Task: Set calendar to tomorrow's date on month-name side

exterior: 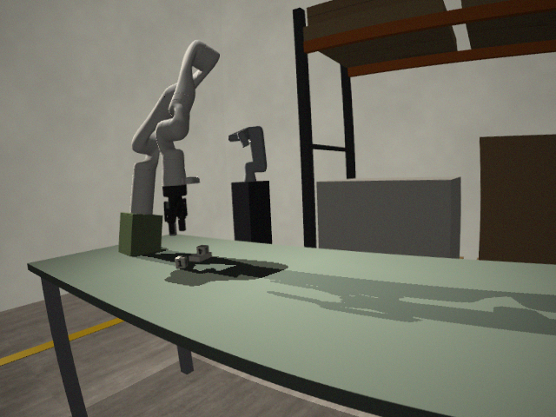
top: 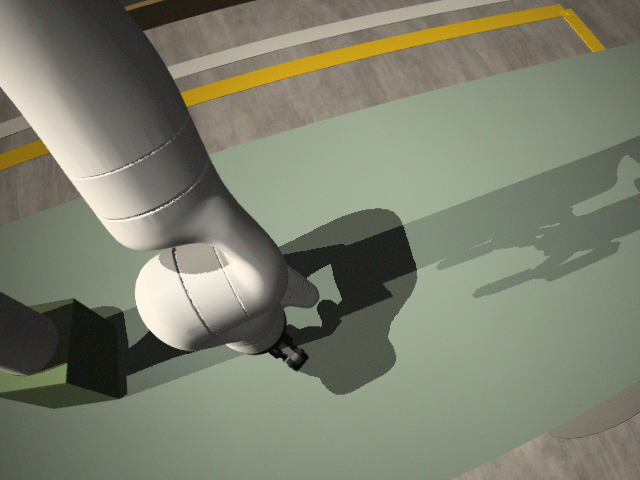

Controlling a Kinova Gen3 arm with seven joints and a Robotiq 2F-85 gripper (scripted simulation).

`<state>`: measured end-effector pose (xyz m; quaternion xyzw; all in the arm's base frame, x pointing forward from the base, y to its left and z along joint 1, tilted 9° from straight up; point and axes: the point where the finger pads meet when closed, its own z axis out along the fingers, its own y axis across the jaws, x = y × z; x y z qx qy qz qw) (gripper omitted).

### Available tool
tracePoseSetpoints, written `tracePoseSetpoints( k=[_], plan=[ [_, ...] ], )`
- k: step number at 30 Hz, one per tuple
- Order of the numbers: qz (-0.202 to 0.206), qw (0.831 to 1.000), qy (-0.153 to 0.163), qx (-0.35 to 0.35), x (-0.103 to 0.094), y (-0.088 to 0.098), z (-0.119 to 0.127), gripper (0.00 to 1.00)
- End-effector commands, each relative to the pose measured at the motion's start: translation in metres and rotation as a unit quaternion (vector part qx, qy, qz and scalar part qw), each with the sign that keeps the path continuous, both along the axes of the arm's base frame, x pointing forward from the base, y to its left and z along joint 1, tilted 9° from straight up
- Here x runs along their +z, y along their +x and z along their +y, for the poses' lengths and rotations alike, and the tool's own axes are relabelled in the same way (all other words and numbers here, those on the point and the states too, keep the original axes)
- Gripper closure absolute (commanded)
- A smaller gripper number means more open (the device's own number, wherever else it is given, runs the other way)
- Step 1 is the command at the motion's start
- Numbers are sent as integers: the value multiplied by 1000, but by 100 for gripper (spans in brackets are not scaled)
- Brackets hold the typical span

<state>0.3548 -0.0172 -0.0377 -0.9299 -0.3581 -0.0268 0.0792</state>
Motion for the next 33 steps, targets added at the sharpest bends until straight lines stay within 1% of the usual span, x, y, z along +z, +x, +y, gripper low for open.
tracePoseSetpoints(
  k=[1,14,22,23,33],
  plan=[
    [1,1000,1,1,2,-1,1,0],
    [1,1000,1,1,2,-1,1,0],
    [-2,1000,1,12,-5,1,5,0],
    [-2,1000,1,12,-5,1,5,52],
    [-2,1000,1,12,-5,1,5,52]
  ],
)
